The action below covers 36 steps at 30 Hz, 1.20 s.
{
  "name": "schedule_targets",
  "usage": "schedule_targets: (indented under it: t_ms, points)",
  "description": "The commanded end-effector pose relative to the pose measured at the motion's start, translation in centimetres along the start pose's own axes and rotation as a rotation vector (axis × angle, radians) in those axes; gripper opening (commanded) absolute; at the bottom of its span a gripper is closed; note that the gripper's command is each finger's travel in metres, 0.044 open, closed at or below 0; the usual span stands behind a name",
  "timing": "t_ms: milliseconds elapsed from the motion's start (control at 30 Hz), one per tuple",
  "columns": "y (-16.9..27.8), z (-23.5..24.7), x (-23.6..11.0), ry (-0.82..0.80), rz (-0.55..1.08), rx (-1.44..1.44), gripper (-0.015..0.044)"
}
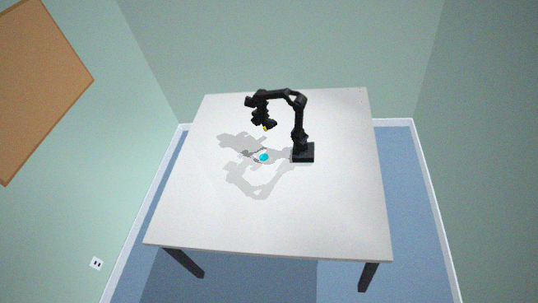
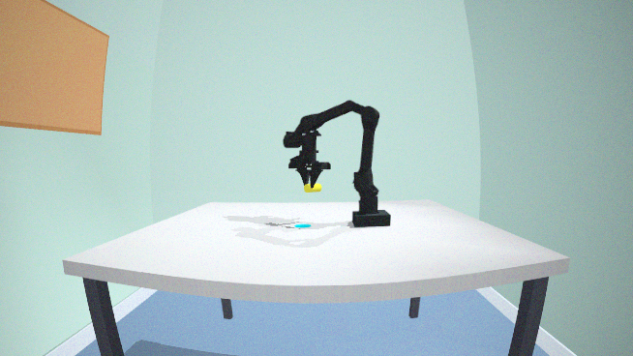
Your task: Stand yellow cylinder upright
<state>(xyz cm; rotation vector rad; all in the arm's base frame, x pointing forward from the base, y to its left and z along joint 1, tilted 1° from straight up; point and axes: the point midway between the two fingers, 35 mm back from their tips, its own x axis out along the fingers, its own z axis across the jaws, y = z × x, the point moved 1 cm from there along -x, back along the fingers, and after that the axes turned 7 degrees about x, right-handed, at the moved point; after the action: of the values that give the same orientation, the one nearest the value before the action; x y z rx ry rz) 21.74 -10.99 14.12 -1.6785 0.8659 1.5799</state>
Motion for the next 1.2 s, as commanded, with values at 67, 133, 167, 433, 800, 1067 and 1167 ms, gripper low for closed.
schedule_targets:
  t_ms: [67, 133, 167, 433, 800, 1067, 1167]
  points:
    - [-1.6, 0.7, -0.4, 0.003, -0.012, 0.011, 0.0105]
    - [-2.1, 1.1, -0.5, 0.002, -0.013, 0.013, 0.0105]
    - [-2.4, 1.2, -0.5, 0.001, -0.013, 0.013, 0.0105]
    - [-4.3, 2.7, -0.8, -0.005, -0.013, 0.015, 0.0105]
    - [-6.8, 5.1, -1.2, -0.014, -0.007, 0.013, 0.0105]
    - [-8.4, 7.1, -1.5, -0.019, -0.002, 0.011, 0.0105]
    - [-8.9, 7.9, -1.6, -0.021, 0.001, 0.011, 0.0105]
